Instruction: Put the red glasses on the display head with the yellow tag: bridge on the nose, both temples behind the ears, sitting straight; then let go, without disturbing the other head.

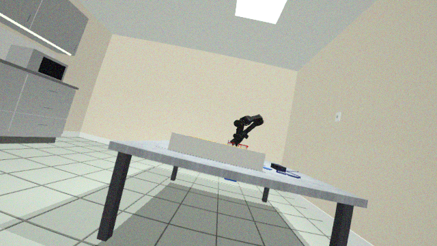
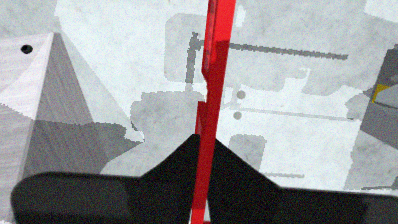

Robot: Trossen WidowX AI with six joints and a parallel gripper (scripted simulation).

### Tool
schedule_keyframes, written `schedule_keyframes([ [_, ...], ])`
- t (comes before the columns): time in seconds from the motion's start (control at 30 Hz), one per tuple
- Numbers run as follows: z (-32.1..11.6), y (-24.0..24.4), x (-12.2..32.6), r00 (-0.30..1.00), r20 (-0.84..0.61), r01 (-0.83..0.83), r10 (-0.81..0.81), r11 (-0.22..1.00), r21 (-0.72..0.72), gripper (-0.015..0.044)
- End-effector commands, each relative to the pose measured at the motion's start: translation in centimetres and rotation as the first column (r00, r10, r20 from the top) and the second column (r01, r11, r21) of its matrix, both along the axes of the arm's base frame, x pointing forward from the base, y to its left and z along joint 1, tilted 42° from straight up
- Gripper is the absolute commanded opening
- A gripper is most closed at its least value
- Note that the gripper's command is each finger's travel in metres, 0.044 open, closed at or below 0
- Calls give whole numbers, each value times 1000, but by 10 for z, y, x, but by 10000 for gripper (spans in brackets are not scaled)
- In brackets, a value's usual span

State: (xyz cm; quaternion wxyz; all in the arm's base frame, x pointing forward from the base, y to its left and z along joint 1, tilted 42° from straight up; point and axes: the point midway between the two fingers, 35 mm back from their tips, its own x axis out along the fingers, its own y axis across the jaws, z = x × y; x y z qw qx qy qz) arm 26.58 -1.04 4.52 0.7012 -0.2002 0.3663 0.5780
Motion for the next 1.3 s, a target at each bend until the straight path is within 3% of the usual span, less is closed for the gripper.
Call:
schedule_keyframes([
  [0.0,-4,3,0,1000,-2,3,-3,1000,2,0],
  [1.27,-31,27,4,1000,-2,3,-3,1000,1,0],
])
